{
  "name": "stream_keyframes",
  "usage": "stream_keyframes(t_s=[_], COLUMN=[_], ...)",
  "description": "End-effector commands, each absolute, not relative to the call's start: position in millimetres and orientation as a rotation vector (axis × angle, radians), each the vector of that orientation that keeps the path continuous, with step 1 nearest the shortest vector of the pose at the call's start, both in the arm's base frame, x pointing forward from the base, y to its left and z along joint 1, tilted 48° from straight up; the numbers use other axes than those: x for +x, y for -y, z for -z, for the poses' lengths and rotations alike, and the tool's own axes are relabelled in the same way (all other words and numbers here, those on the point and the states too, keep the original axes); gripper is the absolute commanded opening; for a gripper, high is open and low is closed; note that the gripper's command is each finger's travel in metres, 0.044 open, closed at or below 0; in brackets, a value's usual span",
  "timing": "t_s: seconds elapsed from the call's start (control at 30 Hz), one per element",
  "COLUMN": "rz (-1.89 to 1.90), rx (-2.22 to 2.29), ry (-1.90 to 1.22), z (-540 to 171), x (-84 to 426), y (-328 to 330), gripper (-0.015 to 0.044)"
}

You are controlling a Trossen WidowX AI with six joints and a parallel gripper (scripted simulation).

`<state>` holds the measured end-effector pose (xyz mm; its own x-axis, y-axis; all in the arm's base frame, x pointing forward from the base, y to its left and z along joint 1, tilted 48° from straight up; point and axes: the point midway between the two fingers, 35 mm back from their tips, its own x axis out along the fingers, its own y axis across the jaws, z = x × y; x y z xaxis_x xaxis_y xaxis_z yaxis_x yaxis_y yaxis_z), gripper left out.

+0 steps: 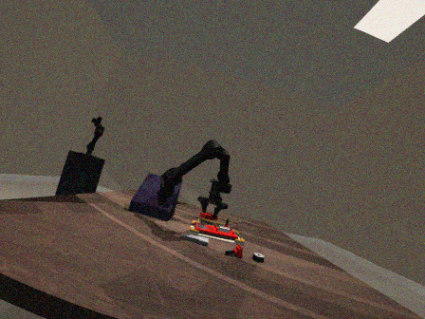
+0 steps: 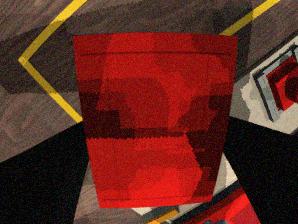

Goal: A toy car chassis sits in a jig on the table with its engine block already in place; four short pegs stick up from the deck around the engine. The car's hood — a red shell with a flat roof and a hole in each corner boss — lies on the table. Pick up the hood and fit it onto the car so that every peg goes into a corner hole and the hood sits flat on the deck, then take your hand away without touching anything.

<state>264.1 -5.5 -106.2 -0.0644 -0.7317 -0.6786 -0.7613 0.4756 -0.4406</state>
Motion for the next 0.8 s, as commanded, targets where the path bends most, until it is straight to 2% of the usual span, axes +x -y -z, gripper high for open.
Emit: stream_keyframes(t_s=[0.0,0.77], rz=[-0.041,-0.031], rx=[-1.255,-1.248], ry=[-1.796,-1.790], z=[97.6,61.0], x=[266.0,271.5], y=[-4.7,-40.5], gripper=[0.0000,0.0000])
